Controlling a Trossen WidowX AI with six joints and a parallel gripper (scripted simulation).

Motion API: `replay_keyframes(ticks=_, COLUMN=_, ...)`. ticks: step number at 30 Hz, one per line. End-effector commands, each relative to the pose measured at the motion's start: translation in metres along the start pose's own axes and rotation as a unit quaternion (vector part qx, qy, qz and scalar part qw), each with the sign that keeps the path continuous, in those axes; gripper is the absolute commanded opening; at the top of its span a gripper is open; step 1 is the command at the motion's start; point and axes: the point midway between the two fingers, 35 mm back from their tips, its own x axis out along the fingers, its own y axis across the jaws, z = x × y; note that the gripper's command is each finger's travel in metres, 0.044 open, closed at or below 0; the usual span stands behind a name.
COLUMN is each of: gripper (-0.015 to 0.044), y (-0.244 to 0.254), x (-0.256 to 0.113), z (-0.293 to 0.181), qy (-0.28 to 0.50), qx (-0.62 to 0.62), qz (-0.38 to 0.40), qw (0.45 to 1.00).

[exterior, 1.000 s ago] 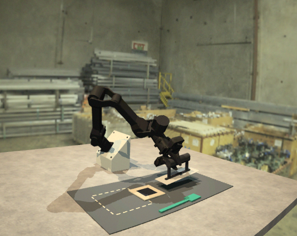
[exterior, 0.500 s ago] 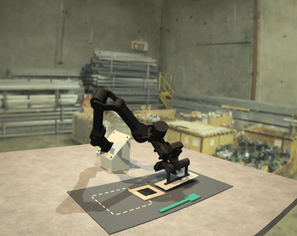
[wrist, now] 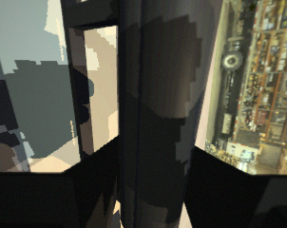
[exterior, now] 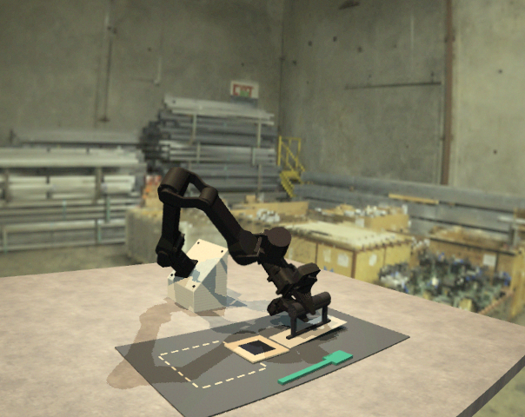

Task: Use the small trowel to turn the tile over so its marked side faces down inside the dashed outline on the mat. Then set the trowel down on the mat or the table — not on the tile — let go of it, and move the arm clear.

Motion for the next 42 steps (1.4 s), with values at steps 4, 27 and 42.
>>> replay_keyframes(ticks=4, gripper=0.0000, y=-0.003, x=0.000, z=-0.015, qy=0.001, qx=0.005, qz=-0.002, qw=1.000)
replay_keyframes(ticks=27, gripper=0.0000, y=-0.005, x=-0.002, z=-0.048, qy=0.002, qx=0.004, qz=-0.002, qw=1.000)
replay_keyframes(ticks=42, gripper=0.0000, y=-0.013, x=-0.009, z=-0.042, qy=0.034, qx=-0.034, qz=-0.003, qw=0.999)
